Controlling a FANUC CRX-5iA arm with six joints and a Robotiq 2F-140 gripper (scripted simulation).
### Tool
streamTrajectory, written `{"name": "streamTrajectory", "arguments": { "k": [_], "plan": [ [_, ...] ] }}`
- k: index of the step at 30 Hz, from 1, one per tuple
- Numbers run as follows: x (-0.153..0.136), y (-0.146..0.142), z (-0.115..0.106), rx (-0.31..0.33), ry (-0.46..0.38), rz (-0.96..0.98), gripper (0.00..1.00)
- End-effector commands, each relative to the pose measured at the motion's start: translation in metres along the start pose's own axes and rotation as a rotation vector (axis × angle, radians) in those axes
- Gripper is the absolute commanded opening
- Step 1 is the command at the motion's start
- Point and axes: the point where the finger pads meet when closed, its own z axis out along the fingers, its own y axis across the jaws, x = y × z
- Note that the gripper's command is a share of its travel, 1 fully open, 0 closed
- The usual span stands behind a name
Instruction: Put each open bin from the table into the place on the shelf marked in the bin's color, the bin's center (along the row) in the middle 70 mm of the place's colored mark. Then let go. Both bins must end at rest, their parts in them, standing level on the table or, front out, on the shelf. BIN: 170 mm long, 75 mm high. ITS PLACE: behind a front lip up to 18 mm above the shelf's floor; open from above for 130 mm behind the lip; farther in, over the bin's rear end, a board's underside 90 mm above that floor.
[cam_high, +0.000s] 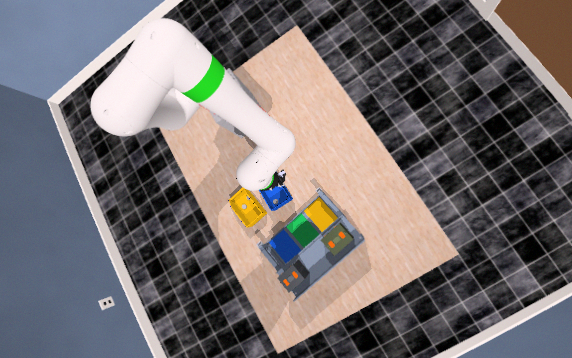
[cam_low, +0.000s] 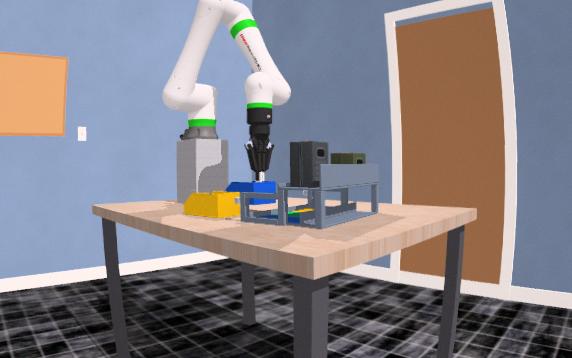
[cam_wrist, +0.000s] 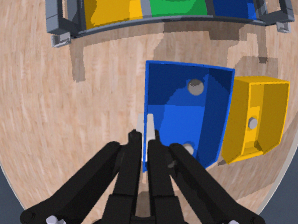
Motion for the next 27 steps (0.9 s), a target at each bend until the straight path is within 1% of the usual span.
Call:
{"name": "streamTrajectory", "arguments": {
  "k": [1,27],
  "plan": [
    [0.006,0.005,0.0,0.003,-0.001,-0.034,0.0],
    [0.025,0.024,0.0,0.003,-0.001,-0.151,0.0]
  ]
}}
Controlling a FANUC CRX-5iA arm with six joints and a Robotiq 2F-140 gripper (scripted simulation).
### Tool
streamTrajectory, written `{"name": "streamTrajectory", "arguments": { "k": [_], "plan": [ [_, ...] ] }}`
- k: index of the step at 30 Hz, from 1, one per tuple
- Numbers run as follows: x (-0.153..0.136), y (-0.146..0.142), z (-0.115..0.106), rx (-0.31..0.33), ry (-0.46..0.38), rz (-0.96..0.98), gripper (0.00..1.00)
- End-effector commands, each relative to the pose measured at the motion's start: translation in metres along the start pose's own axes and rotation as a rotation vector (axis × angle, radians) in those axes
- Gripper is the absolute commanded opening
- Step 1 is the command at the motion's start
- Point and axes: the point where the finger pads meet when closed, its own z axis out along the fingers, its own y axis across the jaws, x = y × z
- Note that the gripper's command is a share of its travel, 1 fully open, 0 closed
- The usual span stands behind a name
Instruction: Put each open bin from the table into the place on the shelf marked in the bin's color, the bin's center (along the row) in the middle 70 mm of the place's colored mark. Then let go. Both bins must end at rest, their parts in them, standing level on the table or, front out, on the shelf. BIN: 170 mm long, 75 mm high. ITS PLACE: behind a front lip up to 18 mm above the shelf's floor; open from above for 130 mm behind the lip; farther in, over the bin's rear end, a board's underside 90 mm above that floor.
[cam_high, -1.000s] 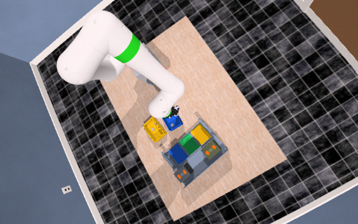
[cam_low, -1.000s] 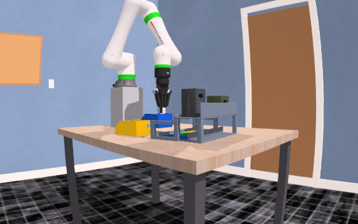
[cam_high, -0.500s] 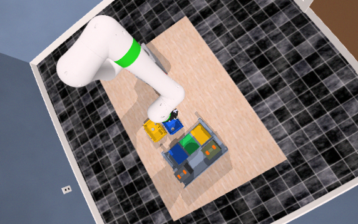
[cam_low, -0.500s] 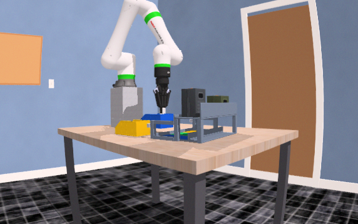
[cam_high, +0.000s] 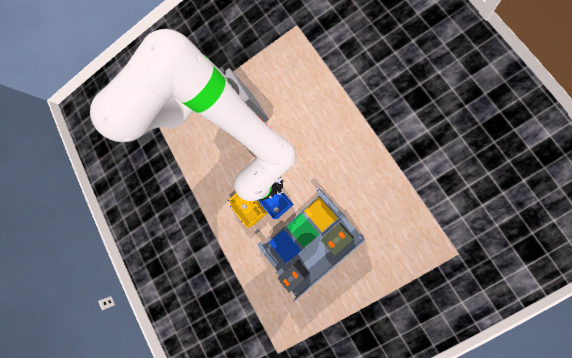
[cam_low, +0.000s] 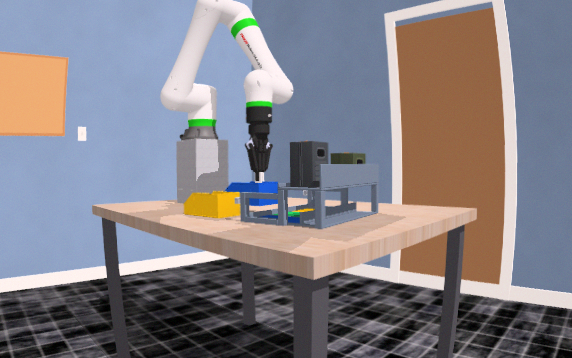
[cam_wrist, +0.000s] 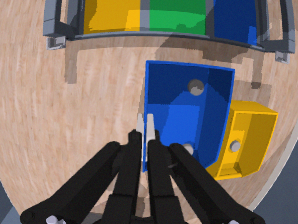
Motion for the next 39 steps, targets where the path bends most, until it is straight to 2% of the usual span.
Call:
{"name": "streamTrajectory", "arguments": {
  "k": [1,39],
  "plan": [
    [0.0014,0.0016,-0.0001,0.0,0.0,-0.008,0.0],
    [0.0031,0.0038,-0.0001,0.0,0.0,-0.021,0.0]
  ]
}}
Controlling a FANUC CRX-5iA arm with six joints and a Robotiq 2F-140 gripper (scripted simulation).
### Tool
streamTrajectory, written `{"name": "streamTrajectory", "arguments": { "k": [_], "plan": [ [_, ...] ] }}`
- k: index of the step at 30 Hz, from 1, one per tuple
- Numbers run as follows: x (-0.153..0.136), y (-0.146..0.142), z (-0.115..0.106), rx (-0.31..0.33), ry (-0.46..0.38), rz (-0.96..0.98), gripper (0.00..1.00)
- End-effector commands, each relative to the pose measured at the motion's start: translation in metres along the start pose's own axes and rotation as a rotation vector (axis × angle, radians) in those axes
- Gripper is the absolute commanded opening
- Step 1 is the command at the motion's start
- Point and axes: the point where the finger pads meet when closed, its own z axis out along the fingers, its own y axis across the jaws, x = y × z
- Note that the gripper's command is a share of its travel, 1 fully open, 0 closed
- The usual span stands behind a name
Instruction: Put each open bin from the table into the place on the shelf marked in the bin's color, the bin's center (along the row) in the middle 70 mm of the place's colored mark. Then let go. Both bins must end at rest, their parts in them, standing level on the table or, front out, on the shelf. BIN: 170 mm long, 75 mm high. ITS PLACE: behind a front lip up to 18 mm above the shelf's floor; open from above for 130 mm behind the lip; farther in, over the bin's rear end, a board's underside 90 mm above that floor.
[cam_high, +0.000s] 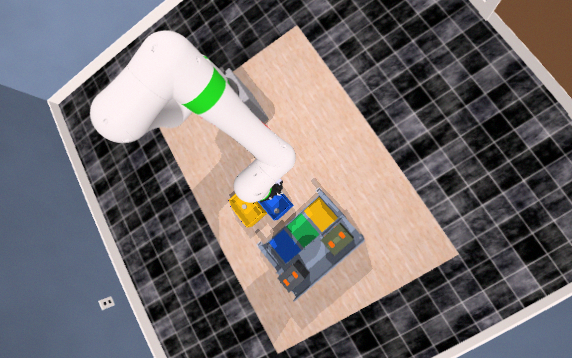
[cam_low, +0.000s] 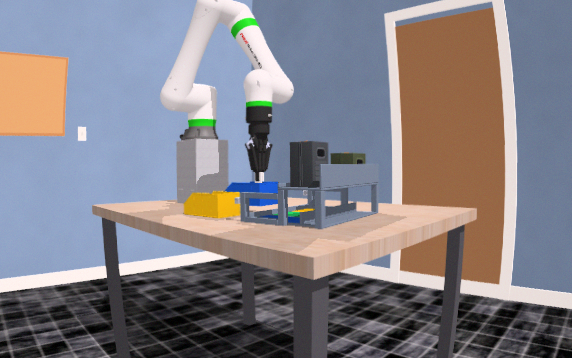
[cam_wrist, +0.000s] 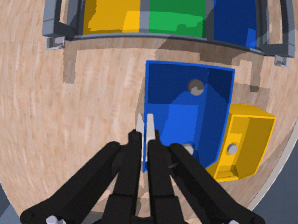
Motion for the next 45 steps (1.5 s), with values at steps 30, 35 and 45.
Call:
{"name": "streamTrajectory", "arguments": {
  "k": [30,35,45],
  "plan": [
    [0.0002,0.0001,0.0026,0.0,0.0,0.0,0.0],
    [0.0002,0.0001,0.0037,0.0,0.0,0.0,0.0],
    [0.0002,0.0001,0.0059,0.0,0.0,0.0,0.0]
  ]
}}
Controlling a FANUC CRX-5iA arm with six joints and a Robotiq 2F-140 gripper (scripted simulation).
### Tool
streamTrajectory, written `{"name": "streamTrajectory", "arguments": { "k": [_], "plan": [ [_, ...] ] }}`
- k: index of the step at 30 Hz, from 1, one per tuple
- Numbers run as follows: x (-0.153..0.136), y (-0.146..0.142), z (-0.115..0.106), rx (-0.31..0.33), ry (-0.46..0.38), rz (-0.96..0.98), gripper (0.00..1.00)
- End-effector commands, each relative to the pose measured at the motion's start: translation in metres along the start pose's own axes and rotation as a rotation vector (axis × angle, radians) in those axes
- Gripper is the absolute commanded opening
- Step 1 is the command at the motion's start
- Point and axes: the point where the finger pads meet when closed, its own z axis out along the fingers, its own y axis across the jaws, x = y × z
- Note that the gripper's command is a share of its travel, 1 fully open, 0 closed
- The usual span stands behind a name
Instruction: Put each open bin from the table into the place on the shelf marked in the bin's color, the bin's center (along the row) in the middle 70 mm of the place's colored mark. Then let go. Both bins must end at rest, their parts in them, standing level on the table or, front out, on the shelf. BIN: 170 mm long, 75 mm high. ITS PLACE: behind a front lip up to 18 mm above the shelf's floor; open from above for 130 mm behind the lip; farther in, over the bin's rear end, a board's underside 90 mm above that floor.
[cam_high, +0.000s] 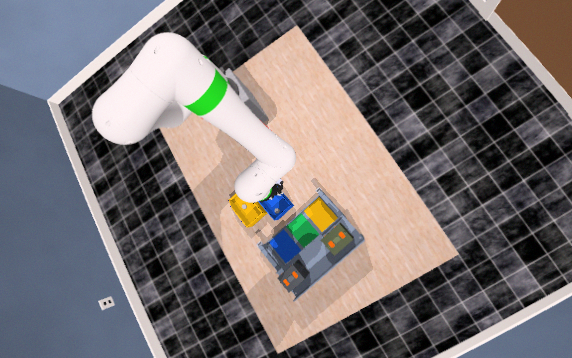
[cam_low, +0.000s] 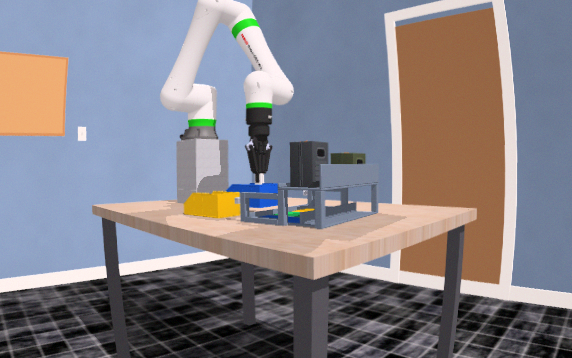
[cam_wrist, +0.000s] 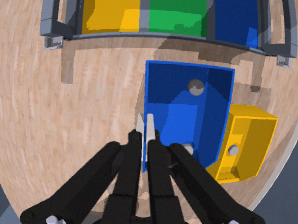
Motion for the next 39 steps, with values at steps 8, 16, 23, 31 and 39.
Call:
{"name": "streamTrajectory", "arguments": {
  "k": [8,16,23,31,39],
  "plan": [
    [0.0,0.0,0.003,0.0,0.0,0.0,0.0],
    [0.0,0.0,0.005,0.0,0.0,0.0,0.0],
    [0.0,0.0,0.008,0.0,0.0,0.0,0.0],
    [0.0,0.0,0.01,0.0,0.0,0.0,0.0],
    [0.0,0.0,0.013,0.0,0.0,0.0,0.0]
  ]
}}
